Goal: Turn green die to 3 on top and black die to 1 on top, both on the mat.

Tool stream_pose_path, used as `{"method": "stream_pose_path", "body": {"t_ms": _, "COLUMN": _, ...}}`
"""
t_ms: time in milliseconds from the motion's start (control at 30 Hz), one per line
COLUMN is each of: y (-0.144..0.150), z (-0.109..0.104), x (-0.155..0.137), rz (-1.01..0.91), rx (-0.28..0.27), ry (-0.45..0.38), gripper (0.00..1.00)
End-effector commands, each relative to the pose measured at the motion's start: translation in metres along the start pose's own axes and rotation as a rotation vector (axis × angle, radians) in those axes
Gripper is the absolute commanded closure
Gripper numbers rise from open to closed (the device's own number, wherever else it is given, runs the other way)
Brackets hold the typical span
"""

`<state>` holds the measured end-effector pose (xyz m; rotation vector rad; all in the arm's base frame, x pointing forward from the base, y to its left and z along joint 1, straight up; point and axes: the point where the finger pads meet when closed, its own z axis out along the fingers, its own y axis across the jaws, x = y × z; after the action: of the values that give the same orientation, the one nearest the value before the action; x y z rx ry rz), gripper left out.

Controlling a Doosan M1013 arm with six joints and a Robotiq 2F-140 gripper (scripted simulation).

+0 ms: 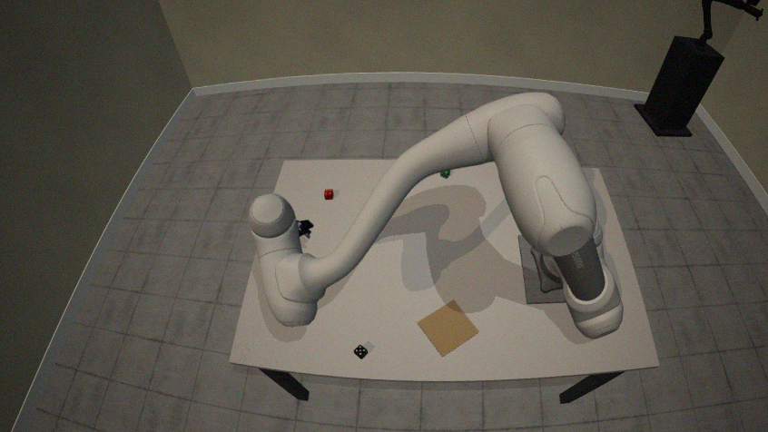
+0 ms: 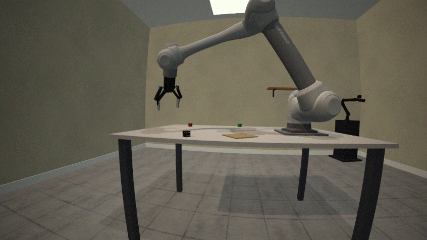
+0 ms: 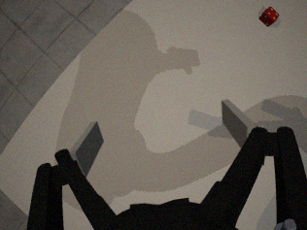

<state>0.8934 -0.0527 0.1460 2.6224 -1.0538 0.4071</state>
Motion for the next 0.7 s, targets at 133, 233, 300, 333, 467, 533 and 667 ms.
{"method": "stream_pose_path", "body": {"t_ms": 133, "y": 0.0, "z": 0.0, "x": 0.0, "rz": 0.0, "rx": 0.0, "ry": 0.0, "gripper": 0.0}}
{"method": "stream_pose_path", "body": {"t_ms": 233, "y": 0.0, "z": 0.0, "x": 0.0, "rz": 0.0, "rx": 0.0, "ry": 0.0, "gripper": 0.0}}
{"method": "stream_pose_path", "body": {"t_ms": 300, "y": 0.0, "z": 0.0, "x": 0.0, "rz": 0.0, "rx": 0.0, "ry": 0.0, "gripper": 0.0}}
{"method": "stream_pose_path", "body": {"t_ms": 333, "y": 0.0, "z": 0.0, "x": 0.0, "rz": 0.0, "rx": 0.0, "ry": 0.0, "gripper": 0.0}}
{"method": "stream_pose_path", "body": {"t_ms": 467, "y": 0.0, "z": 0.0, "x": 0.0, "rz": 0.0, "rx": 0.0, "ry": 0.0, "gripper": 0.0}}
{"method": "stream_pose_path", "body": {"t_ms": 533, "y": 0.0, "z": 0.0, "x": 0.0, "rz": 0.0, "rx": 0.0, "ry": 0.0, "gripper": 0.0}}
{"method": "stream_pose_path", "body": {"t_ms": 667, "y": 0.01, "z": 0.003, "x": 0.003, "rz": 0.02, "rx": -0.003, "ry": -0.007, "gripper": 0.0}}
